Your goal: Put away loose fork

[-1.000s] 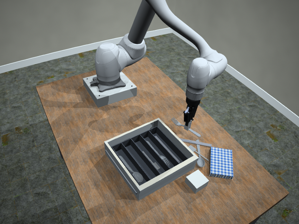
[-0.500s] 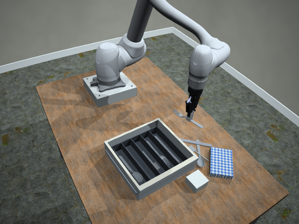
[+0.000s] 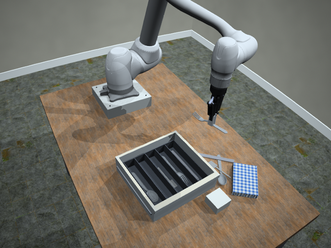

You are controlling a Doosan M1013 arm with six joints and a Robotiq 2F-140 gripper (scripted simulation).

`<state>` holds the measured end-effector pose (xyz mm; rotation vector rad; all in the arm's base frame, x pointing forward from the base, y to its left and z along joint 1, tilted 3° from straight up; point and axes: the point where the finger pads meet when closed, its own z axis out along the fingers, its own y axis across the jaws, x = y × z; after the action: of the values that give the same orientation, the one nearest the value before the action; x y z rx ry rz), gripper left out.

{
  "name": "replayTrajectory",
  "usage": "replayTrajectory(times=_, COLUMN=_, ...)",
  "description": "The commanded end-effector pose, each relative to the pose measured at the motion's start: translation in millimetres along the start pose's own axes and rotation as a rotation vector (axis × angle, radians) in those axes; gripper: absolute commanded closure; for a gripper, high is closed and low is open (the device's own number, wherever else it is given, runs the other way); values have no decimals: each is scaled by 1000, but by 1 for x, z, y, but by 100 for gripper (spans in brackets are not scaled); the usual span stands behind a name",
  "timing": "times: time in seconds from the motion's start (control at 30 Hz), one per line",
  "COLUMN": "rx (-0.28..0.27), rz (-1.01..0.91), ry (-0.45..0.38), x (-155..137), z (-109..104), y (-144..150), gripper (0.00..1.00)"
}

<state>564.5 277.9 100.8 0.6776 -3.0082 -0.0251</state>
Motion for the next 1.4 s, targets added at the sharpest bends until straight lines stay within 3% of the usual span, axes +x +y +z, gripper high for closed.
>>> replayTrajectory(times=0.0, rx=2, rz=6, ry=-2, x=-2, z=-10, y=-4, gripper=97)
replayTrajectory(times=0.9, rx=2, rz=6, ry=-2, x=-2, z=-15, y=-5, gripper=97)
replayTrajectory(times=0.97, rx=2, rz=6, ry=-2, x=-1, z=-15, y=-24, gripper=97)
replayTrajectory(times=1.07, rx=2, rz=6, ry=-2, x=10, z=-16, y=-96, gripper=97)
replayTrajectory(times=1.13, rx=2, rz=6, ry=-2, x=10, z=-16, y=-96, gripper=97)
replayTrajectory(times=1.17, rx=2, rz=6, ry=-2, x=18, z=-16, y=-135, gripper=97)
replayTrajectory(times=1.37, rx=2, rz=6, ry=-2, x=51, z=-16, y=-228, gripper=97)
